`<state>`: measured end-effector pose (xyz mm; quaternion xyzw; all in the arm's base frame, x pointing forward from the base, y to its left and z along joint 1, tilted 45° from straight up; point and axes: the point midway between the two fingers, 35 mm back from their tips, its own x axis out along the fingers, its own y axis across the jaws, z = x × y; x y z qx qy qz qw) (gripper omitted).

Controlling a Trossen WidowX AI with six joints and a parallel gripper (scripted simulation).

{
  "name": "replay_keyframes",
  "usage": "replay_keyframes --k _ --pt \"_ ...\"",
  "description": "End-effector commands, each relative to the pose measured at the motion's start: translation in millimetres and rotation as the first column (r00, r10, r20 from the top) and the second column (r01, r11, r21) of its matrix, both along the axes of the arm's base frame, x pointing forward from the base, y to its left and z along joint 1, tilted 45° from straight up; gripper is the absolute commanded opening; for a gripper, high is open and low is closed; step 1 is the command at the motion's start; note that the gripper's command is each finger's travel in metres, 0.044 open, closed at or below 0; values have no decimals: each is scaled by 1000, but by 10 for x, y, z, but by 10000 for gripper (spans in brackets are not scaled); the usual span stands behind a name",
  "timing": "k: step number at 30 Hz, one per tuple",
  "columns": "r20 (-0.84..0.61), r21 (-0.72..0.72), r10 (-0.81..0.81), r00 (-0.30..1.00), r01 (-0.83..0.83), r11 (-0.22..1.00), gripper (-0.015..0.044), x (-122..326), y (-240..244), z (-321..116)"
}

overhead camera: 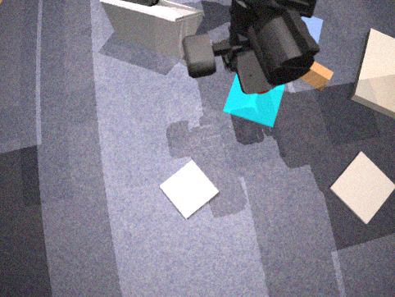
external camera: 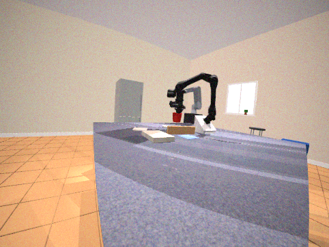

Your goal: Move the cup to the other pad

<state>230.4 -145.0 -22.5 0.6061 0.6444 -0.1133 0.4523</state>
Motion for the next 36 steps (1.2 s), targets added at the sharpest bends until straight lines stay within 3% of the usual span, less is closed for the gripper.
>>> replay_keyframes --k 1,36 --pt "-2 5 -6 1000 6 1000 0 5 40 -39" --pt "-1 7 -6 1000 6 1000 0 85 417 -446"
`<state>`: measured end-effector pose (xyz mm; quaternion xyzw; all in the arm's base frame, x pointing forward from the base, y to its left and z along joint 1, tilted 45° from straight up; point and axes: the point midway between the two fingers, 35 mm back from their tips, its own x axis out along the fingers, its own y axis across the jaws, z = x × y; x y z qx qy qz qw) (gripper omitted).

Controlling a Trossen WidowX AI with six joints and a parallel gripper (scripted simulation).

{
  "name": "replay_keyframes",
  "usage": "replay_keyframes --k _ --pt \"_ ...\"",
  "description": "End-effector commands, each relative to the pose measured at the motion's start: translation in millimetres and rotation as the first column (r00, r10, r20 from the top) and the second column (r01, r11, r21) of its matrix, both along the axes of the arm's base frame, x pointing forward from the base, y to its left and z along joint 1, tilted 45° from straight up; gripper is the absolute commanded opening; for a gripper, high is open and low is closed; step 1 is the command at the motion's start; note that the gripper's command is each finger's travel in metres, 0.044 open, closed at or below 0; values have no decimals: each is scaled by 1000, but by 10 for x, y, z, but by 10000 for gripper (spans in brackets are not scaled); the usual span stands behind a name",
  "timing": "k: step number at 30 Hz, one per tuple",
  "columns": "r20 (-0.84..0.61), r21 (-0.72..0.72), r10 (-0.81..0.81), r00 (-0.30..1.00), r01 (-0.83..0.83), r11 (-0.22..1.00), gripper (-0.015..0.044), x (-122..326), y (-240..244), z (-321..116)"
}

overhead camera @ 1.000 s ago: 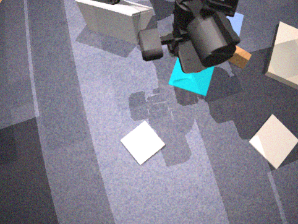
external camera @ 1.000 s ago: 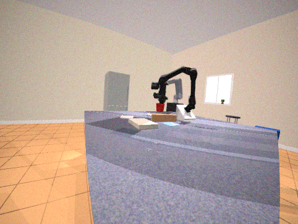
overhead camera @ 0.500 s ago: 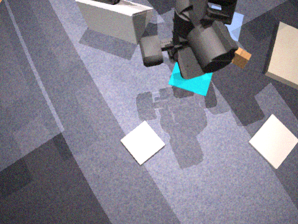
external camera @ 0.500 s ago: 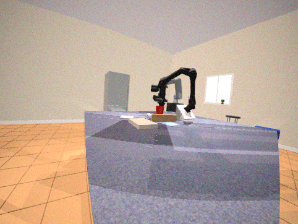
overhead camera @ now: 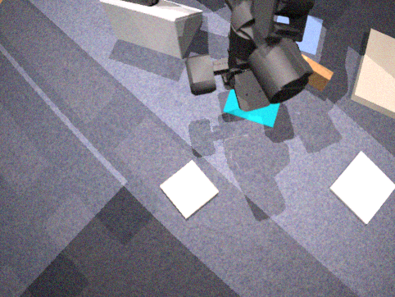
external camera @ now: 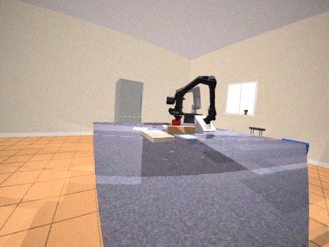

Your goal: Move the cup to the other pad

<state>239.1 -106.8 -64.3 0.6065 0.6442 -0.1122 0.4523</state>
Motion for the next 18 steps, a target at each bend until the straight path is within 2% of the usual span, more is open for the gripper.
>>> replay_keyframes --k 1,18 --pt "-2 6 -6 1000 6 1000 0 0 47 -40" --pt "0 2 1 1000 -1 1000 0 7 80 -74"
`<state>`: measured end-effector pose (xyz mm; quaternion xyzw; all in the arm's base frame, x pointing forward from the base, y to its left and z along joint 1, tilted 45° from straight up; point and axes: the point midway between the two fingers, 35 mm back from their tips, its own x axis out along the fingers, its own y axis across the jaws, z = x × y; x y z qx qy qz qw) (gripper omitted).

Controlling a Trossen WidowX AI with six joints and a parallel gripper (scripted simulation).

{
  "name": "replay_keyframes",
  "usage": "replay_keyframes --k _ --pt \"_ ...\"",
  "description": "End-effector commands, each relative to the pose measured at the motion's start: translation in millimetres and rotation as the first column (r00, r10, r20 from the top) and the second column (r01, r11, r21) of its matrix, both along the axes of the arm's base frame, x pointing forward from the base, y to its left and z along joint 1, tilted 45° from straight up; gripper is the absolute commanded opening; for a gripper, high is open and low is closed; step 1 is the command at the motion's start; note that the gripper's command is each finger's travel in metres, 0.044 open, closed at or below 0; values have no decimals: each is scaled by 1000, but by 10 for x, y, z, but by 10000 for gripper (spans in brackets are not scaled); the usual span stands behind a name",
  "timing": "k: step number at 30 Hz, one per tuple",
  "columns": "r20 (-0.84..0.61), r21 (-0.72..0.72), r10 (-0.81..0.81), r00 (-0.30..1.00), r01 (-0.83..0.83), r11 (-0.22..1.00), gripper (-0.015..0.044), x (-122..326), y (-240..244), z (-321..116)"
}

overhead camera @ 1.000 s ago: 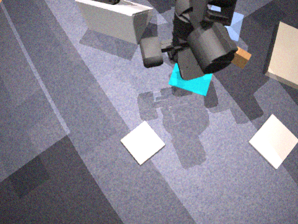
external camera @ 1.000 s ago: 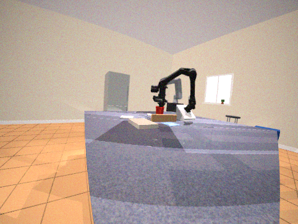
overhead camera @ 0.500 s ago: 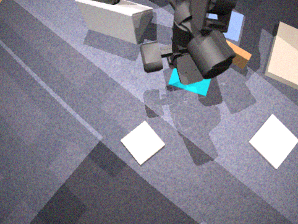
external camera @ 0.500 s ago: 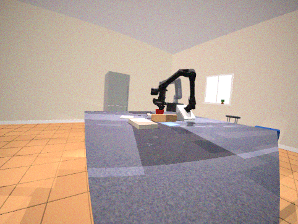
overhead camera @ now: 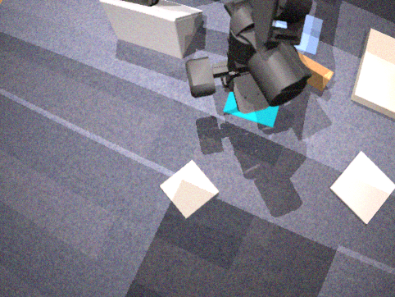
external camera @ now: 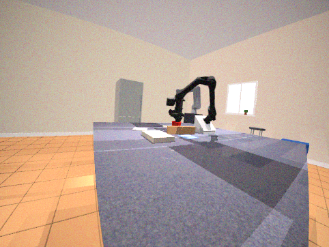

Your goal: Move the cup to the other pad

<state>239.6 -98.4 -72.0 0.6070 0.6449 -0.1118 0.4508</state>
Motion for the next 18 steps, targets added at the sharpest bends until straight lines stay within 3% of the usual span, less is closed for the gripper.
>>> replay_keyframes --k 1,6,18 --pt "1 -1 1 1000 -1 1000 0 2 -5 4" --pt "1 -1 1 1000 -1 1000 128 2 -5 4" --pt "1 -1 -1 1000 1 1000 128 -9 -81 76"
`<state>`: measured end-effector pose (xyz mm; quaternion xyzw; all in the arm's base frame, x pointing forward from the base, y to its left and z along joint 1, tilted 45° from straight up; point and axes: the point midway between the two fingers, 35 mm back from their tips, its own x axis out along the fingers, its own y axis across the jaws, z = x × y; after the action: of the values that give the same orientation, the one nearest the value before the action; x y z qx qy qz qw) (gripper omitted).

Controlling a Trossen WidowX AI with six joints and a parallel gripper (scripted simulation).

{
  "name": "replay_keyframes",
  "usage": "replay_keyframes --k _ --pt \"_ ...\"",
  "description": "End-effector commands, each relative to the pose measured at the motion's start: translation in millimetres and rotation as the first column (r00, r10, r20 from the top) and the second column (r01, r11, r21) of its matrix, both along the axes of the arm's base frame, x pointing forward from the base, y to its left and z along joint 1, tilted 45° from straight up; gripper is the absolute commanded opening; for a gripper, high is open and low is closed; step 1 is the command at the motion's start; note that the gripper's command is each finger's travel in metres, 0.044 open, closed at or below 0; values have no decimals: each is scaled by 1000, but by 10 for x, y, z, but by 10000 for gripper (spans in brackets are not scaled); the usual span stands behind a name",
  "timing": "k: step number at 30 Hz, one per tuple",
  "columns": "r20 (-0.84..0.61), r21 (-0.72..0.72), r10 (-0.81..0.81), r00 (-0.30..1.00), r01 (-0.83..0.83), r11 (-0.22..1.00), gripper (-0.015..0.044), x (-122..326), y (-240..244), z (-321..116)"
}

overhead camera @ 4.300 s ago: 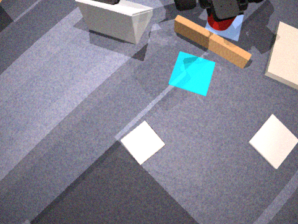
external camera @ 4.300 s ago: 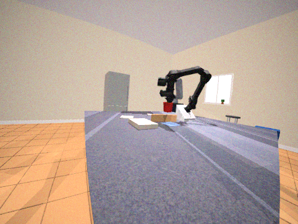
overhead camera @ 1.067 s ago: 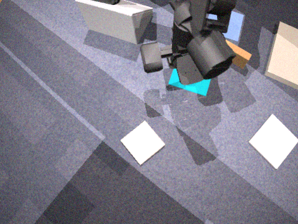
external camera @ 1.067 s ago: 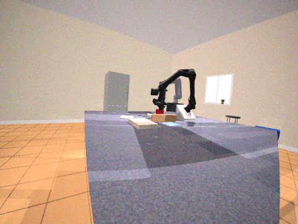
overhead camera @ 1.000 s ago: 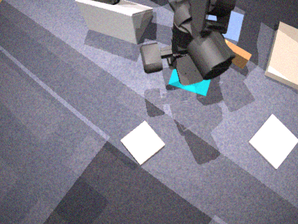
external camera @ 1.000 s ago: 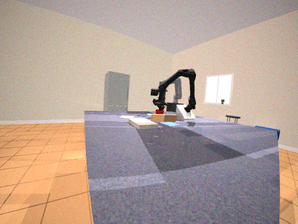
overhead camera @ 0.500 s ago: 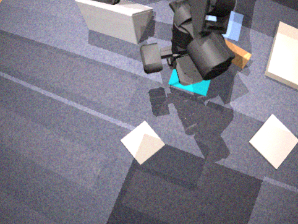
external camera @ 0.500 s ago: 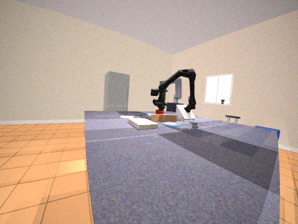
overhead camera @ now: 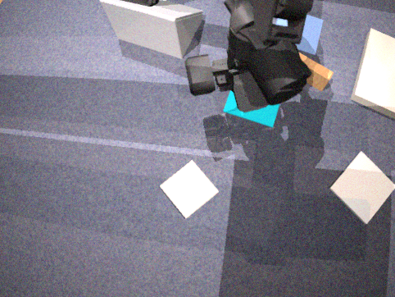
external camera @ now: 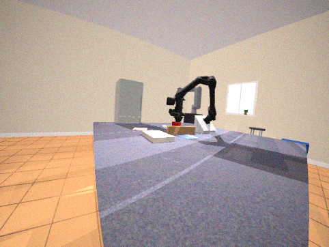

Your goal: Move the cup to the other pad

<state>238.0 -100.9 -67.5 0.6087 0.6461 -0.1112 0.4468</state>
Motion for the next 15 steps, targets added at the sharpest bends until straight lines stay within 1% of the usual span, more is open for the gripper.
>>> replay_keyframes --k 1,15 --pt "6 -9 0 1000 0 1000 128 4 -68 44" --pt "4 -7 -3 1000 3 1000 128 -40 -234 223"
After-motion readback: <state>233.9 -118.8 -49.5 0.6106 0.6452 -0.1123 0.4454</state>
